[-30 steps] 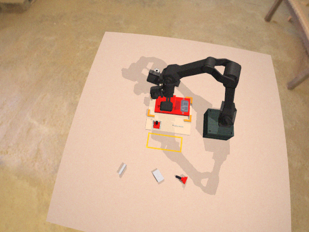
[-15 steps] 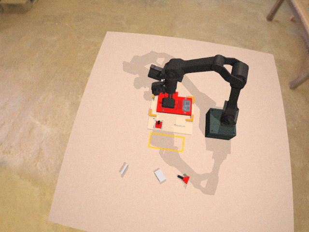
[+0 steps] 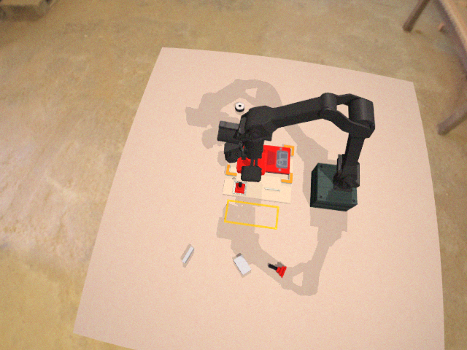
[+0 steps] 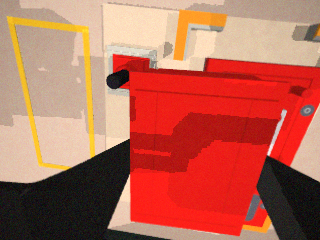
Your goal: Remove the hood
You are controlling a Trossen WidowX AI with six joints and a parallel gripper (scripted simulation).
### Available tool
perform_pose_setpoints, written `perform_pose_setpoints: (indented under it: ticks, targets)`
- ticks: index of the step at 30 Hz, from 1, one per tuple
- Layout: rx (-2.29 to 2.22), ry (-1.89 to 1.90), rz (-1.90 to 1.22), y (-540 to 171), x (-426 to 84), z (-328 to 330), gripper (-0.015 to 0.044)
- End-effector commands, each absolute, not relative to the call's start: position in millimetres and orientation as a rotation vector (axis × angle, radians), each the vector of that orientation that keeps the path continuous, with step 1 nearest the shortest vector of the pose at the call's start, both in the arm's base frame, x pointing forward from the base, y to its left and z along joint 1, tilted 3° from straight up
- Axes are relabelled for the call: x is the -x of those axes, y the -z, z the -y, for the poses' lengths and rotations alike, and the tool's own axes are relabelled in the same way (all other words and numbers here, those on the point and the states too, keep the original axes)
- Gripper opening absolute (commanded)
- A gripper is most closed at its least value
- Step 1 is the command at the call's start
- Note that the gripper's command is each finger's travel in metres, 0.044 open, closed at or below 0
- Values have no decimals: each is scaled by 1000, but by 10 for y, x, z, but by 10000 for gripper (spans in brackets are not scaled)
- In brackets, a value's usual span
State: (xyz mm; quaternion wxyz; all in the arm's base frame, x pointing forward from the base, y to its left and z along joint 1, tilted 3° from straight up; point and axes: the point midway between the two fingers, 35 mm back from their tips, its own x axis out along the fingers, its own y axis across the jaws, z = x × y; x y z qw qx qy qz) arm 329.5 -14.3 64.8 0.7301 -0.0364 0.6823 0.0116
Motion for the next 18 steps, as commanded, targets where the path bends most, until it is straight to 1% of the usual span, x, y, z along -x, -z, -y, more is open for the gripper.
perform_pose_setpoints:
  ticks: [1, 18]
  targets:
    - [81, -24, -1505, -644, -3290, -5, 0]
    - [60, -19, -1497, -664, -3199, -797, 0]
